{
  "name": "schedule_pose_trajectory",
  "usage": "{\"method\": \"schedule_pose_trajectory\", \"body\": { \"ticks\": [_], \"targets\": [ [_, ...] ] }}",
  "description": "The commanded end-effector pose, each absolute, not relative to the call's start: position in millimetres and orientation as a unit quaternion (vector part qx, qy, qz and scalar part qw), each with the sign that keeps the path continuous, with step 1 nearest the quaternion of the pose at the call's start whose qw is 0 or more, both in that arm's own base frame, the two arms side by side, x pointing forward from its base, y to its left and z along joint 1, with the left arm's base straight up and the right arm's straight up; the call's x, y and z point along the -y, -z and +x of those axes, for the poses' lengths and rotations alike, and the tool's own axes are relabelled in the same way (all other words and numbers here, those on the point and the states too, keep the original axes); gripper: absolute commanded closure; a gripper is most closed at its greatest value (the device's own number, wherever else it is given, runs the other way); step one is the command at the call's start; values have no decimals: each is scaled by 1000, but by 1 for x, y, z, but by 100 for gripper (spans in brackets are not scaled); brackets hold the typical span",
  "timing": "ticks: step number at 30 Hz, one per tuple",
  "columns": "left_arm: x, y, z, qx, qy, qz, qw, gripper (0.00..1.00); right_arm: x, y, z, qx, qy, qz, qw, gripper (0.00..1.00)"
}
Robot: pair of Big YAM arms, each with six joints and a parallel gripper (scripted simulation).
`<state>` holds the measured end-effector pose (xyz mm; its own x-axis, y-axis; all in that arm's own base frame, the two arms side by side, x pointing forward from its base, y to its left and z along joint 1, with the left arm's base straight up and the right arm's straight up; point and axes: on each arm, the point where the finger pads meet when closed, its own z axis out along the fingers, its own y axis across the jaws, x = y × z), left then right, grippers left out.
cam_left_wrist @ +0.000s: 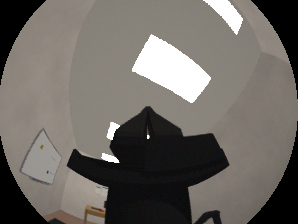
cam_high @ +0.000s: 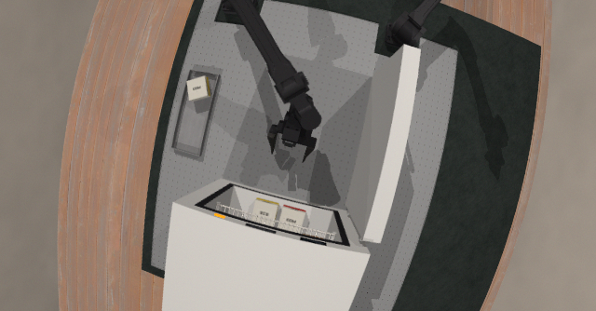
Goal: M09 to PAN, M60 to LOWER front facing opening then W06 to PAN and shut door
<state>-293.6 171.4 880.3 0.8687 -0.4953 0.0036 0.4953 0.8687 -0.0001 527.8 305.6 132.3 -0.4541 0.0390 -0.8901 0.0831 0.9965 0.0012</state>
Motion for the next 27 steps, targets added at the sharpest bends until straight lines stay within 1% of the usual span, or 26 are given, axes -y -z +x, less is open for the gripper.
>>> {"method": "schedule_pose_trajectory", "body": {
  "ticks": [1,7,8,18,27],
  "targets": [
    [-163,-885,-279,-14,262,4,965,100,-339,-148,551,-837,3,36,545,0],
    [-163,-885,-279,-14,262,4,965,100,-347,-139,566,-840,6,42,541,0],
    [-163,-885,-279,-14,262,4,965,100,-357,-139,566,-830,4,37,557,0],
    [-163,-885,-279,-14,262,4,965,100,-387,-117,594,-835,9,39,548,0],
    [-163,-885,-279,-14,262,4,965,100,-378,-121,591,-834,8,42,550,0]
  ]
}}
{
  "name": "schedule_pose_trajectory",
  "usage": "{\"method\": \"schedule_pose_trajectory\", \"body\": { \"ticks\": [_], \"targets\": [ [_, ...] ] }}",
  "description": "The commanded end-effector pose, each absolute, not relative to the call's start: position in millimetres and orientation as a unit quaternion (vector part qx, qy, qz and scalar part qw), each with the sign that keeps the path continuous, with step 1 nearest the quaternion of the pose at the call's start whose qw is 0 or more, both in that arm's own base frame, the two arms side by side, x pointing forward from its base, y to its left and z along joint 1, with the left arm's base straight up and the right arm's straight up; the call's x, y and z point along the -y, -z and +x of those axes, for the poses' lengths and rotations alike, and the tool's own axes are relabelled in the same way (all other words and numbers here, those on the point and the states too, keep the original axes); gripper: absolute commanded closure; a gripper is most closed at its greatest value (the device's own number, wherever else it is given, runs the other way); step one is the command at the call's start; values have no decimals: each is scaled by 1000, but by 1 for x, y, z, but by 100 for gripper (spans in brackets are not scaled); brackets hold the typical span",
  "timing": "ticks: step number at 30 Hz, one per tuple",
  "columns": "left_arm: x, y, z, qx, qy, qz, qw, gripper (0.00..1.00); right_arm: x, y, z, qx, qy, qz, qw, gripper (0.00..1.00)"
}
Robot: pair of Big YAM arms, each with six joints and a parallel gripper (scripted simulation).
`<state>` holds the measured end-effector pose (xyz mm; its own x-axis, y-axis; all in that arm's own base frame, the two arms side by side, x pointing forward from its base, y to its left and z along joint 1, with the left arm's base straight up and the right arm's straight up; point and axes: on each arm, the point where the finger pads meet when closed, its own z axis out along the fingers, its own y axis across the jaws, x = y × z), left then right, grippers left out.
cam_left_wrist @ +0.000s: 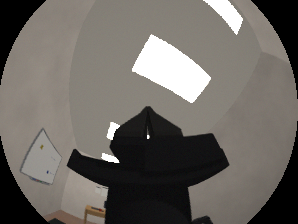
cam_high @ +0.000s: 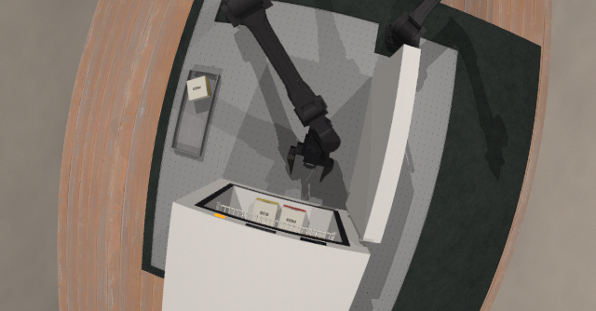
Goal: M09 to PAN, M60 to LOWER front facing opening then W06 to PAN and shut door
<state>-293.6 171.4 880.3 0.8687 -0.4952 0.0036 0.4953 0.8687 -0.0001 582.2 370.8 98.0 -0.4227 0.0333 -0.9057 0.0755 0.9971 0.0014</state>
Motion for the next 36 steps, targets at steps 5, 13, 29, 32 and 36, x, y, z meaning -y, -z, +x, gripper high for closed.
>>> {"method": "schedule_pose_trajectory", "body": {
  "ticks": [5,13,29,32,36],
  "targets": [
    [-163,-885,-279,-14,262,4,965,100,-376,-119,608,-836,15,39,547,0],
    [-163,-885,-279,-14,262,4,965,100,-375,-118,618,-836,15,39,548,0],
    [-163,-885,-279,-14,262,4,965,100,-372,-116,643,-835,16,39,548,0],
    [-163,-885,-279,-14,262,4,965,100,-373,-116,646,-835,15,39,548,0],
    [-163,-885,-279,-14,262,4,965,100,-372,-116,653,-835,16,39,548,0]
  ]
}}
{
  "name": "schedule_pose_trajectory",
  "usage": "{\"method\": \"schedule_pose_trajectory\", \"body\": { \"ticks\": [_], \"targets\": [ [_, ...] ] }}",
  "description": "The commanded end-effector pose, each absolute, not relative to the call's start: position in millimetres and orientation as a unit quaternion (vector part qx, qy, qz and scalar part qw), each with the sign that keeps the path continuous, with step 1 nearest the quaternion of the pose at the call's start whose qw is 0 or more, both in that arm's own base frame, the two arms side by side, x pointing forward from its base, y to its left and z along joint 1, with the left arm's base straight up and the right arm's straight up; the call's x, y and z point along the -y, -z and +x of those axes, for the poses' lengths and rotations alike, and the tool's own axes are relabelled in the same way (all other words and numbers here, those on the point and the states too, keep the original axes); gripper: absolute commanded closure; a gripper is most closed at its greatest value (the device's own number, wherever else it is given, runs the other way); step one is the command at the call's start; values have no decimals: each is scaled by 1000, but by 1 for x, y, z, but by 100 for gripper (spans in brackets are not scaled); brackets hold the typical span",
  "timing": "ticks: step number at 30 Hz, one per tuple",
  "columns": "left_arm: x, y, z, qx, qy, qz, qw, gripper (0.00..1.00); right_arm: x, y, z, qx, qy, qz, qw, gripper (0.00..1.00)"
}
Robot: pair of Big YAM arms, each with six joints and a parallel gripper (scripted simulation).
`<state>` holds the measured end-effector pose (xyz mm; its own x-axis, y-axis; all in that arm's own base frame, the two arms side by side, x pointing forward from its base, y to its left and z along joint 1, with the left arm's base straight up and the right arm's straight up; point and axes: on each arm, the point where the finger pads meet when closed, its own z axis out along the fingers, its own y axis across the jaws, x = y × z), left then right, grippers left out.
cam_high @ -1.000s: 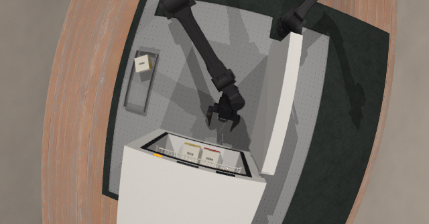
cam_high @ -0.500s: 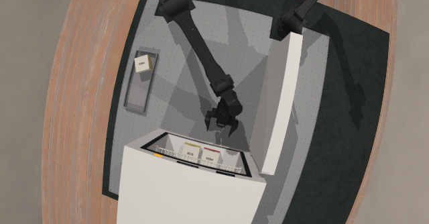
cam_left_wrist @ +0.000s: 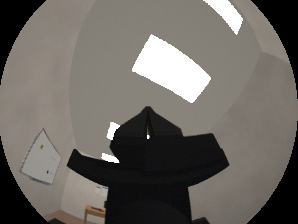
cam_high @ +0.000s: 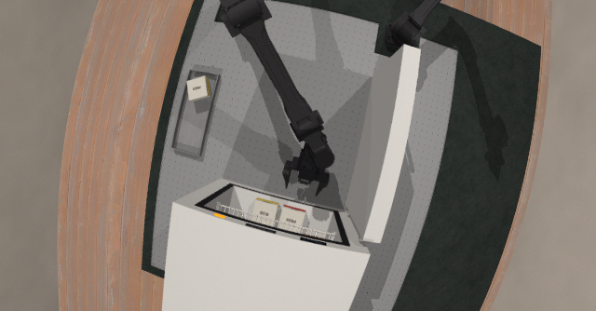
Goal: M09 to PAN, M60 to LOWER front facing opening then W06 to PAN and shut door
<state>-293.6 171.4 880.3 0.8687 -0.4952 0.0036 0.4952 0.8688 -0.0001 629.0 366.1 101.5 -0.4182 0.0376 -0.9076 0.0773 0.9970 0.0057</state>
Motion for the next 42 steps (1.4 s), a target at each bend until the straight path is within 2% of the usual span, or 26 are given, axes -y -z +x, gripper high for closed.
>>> {"method": "schedule_pose_trajectory", "body": {
  "ticks": [1,22,42],
  "targets": [
    [-163,-885,-279,-14,262,4,965,100,-372,-116,654,-835,16,39,548,0],
    [-163,-885,-279,-14,262,4,965,100,-379,-140,661,-828,2,46,559,0],
    [-163,-885,-279,-14,262,4,965,100,-371,-119,674,-835,14,39,549,0]
  ]
}}
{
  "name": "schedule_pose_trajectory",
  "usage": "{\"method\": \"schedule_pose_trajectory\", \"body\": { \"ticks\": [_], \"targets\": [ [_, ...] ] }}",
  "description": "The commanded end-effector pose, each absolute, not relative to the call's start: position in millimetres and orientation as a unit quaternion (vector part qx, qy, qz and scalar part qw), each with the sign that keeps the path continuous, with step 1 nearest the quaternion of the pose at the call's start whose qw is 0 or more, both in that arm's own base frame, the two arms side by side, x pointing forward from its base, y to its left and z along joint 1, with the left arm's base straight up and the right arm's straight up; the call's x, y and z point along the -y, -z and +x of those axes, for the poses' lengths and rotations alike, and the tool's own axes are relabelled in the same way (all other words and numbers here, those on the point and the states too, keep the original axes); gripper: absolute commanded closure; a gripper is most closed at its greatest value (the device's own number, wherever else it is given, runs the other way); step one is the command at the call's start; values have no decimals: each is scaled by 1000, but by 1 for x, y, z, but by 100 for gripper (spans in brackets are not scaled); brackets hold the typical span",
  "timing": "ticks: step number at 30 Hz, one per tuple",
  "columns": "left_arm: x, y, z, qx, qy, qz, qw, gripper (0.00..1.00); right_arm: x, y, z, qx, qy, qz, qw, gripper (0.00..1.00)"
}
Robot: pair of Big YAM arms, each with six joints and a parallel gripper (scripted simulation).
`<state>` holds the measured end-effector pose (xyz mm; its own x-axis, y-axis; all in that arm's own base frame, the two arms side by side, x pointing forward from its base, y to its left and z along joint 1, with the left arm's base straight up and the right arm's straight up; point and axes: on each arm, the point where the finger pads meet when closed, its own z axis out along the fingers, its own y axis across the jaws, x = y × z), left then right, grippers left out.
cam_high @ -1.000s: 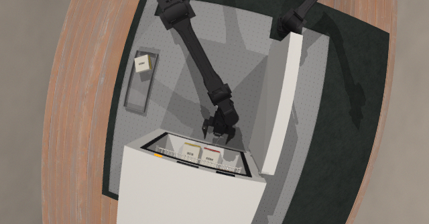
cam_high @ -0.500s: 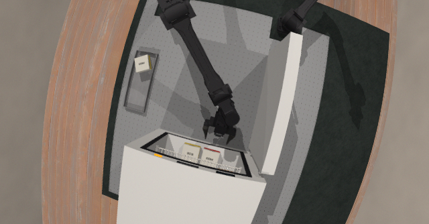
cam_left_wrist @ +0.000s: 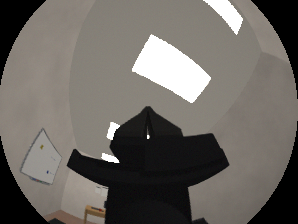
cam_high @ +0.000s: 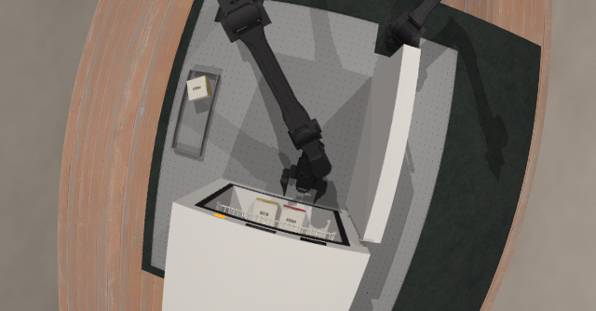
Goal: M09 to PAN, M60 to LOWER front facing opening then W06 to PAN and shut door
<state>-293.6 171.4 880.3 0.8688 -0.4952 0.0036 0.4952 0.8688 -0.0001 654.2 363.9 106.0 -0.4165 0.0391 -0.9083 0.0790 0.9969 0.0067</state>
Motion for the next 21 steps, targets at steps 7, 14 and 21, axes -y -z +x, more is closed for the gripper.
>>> {"method": "schedule_pose_trajectory", "body": {
  "ticks": [7,14,21],
  "targets": [
    [-163,-885,-279,-14,262,4,965,100,-369,-117,678,-835,15,40,549,0],
    [-163,-885,-279,-14,262,4,965,100,-368,-116,682,-835,15,40,549,0],
    [-163,-885,-279,-14,262,4,965,100,-372,-117,683,-835,13,39,549,0]
  ]
}}
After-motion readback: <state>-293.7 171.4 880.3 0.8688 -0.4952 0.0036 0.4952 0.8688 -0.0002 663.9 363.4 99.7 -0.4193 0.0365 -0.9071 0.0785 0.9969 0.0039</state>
